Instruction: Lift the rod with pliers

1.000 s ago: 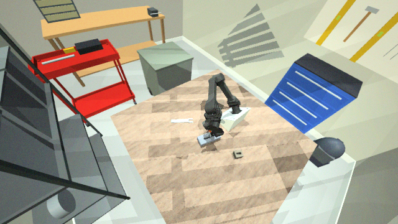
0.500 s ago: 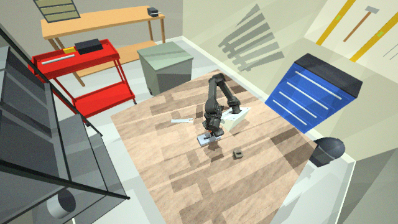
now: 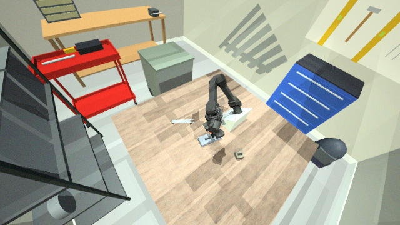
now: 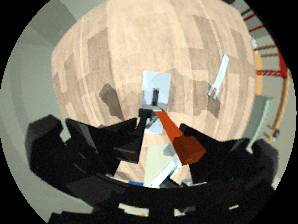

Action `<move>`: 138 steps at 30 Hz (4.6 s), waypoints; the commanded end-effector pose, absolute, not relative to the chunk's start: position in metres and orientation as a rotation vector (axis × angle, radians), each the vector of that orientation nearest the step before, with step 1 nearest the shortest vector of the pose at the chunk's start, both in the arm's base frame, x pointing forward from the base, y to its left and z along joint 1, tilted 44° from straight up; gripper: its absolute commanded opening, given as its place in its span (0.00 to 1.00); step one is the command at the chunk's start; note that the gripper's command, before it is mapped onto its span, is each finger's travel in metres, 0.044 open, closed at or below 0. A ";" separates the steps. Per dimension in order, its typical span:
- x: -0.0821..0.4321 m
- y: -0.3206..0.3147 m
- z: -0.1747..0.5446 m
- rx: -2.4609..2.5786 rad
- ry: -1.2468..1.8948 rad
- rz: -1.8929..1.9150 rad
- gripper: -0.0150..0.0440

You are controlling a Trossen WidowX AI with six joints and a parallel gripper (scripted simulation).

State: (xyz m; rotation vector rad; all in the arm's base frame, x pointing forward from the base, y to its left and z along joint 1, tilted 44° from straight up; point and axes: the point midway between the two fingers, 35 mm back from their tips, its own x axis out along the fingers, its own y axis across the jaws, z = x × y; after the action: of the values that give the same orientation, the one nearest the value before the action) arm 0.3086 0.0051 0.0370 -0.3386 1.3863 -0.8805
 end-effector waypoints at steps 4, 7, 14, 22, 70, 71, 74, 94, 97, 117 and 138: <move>0.309 0.002 0.032 -0.348 1.382 -0.873 0.79; 0.309 0.000 0.030 -0.348 1.382 -0.873 0.79; 0.309 -0.005 0.025 -0.348 1.382 -0.873 0.79; 0.309 -0.010 0.019 -0.348 1.382 -0.873 0.79; 0.310 -0.010 0.014 -0.348 1.382 -0.873 0.69; 0.310 -0.010 0.014 -0.348 1.382 -0.873 0.68; 0.310 -0.009 0.014 -0.348 1.382 -0.873 0.68; 0.311 -0.008 0.012 -0.348 1.382 -0.873 0.63; 0.311 -0.008 0.012 -0.348 1.382 -0.873 0.63; 0.311 -0.008 0.012 -0.348 1.382 -0.873 0.43; 0.313 0.005 0.021 -0.353 1.380 -0.872 0.43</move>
State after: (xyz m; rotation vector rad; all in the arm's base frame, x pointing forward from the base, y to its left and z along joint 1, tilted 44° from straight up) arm 0.3107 -0.0006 0.0179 -0.3587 1.3881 -0.8773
